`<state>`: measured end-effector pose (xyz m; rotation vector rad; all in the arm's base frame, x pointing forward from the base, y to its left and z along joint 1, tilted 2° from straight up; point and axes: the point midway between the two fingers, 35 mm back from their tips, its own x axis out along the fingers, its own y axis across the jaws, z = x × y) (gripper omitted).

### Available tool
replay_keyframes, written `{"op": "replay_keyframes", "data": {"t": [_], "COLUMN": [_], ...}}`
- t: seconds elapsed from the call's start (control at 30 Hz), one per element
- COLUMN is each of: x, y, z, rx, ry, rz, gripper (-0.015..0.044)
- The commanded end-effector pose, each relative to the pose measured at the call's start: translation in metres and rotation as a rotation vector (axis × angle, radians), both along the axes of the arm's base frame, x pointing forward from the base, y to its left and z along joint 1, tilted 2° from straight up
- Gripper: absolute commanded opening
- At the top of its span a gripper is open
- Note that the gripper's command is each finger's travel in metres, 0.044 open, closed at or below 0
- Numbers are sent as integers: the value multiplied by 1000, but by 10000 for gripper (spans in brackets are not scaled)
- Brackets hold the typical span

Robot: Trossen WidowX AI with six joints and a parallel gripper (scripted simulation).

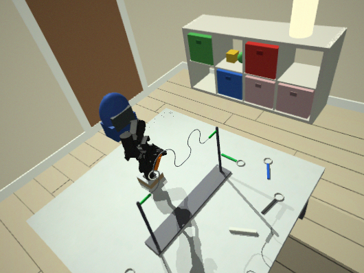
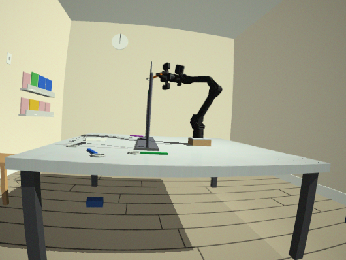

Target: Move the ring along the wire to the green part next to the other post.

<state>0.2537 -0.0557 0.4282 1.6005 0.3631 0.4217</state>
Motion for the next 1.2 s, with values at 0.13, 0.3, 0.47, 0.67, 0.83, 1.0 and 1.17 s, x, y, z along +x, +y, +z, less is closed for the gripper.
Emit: {"op": "replay_keyframes", "data": {"t": [0.13,0.3,0.47,0.67,0.83,1.0,1.17], "x": [-1,-1,0,0,0,0,0], "y": [1,1,1,1,0,0,-1], "z": [-2,-4,-6,-8,-10,-13,-15], "rx": [-110,-169,-224,-295,-354,-417,-489], "ry": [0,4,8,14,18,24,30], "rz": [1,-2,-5,-9,-12,-16,-21], "gripper": [-150,-150,-150,-150,-150,-150,-150]}}
